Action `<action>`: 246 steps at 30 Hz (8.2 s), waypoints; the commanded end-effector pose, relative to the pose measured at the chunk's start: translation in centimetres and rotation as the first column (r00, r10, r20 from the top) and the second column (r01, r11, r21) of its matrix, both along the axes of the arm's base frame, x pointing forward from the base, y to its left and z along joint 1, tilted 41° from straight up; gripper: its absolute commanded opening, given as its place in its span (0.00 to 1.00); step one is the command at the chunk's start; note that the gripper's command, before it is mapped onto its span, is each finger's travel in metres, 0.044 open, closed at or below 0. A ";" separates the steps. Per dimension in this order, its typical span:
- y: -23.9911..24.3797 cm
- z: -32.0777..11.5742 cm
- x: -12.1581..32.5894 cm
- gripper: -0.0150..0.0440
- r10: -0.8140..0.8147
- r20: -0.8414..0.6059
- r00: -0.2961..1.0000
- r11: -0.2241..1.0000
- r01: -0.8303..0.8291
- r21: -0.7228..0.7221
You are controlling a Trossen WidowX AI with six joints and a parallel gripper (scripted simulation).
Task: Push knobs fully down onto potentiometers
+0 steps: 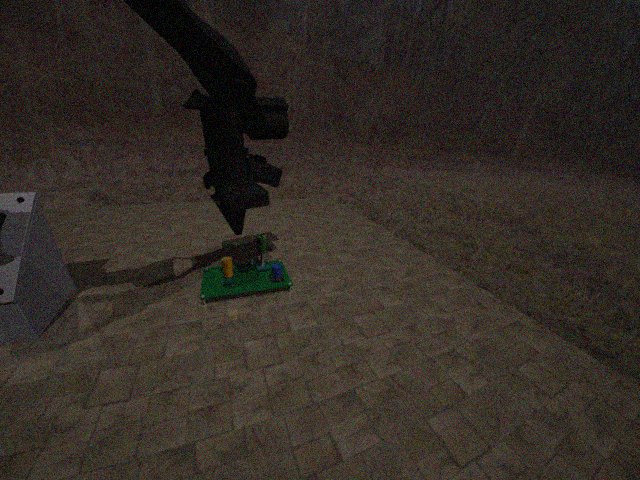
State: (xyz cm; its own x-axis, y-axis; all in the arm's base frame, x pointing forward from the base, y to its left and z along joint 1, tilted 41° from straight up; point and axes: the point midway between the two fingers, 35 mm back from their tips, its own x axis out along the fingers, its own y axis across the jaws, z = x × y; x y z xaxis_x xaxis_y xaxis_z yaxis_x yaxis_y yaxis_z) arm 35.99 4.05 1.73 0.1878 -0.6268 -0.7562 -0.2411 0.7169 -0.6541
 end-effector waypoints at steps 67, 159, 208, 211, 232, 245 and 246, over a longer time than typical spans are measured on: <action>0.6 -0.7 4.5 0.25 -0.836 0.501 0.223 0.495 0.700 0.515; -1.2 -2.8 4.8 0.25 -0.835 0.502 0.223 0.496 0.700 0.514; -2.5 -4.3 5.0 0.25 -0.835 0.503 0.223 0.496 0.700 0.514; -2.5 -4.3 5.0 0.25 -0.835 0.503 0.223 0.496 0.700 0.514; -2.6 -4.4 5.0 0.25 -0.835 0.503 0.223 0.496 0.700 0.514; -2.6 -4.4 5.0 0.25 -0.835 0.503 0.223 0.496 0.700 0.514; -2.6 -4.4 5.0 0.25 -0.835 0.503 0.223 0.496 0.700 0.514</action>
